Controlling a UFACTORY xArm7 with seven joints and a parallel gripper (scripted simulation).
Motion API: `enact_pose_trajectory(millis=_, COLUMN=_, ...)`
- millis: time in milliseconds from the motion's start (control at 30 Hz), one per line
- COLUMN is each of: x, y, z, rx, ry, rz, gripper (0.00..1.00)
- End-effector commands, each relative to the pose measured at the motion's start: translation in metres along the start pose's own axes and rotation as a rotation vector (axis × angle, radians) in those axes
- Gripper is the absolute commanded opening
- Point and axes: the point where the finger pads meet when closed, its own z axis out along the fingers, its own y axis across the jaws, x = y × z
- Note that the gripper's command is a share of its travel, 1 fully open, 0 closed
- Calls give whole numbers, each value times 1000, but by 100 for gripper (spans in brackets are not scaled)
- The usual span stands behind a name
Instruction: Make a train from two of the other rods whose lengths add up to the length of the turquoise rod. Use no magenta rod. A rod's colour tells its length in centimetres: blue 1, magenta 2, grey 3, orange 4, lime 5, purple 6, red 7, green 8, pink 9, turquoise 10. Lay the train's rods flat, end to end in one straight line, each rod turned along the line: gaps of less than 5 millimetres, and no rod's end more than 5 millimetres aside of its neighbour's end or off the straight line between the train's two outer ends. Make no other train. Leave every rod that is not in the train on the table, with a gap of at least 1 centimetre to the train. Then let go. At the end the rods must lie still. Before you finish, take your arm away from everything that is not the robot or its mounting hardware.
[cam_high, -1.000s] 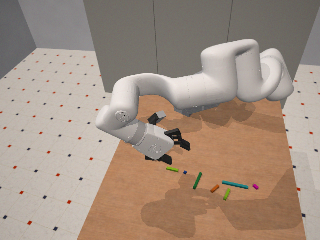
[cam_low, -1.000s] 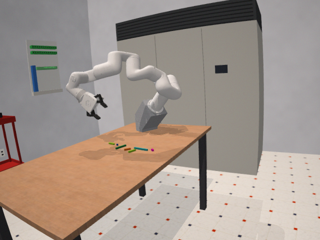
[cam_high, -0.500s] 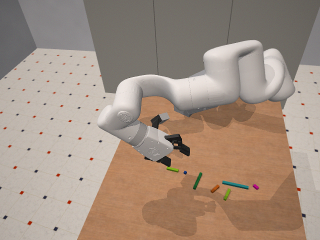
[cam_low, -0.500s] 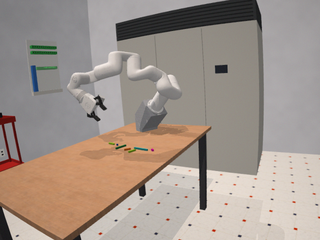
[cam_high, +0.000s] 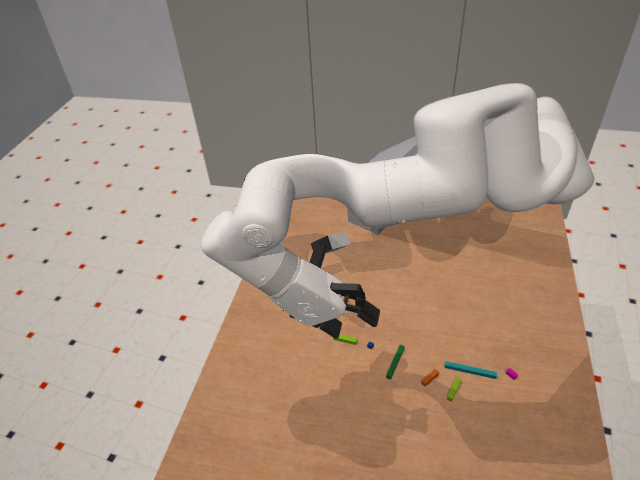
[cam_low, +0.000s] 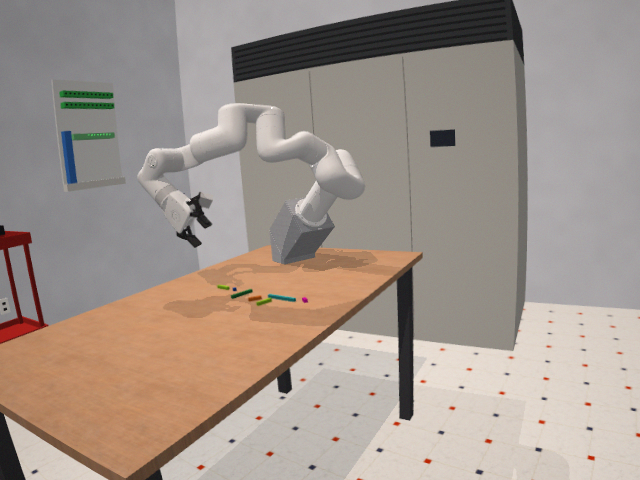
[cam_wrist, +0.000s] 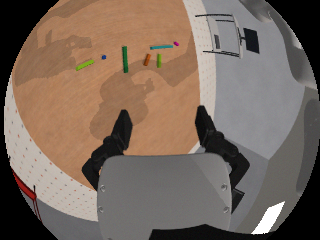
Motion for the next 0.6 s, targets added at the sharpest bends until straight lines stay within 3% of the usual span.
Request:
enact_pose_trajectory(millis=0, x=-2, y=-2, z=0, rx=20, ry=-20, rz=42, gripper=100)
enact_pose_trajectory(millis=567, x=-6, y=-7, z=5, rx=38, ry=-53, rz=132, gripper=100)
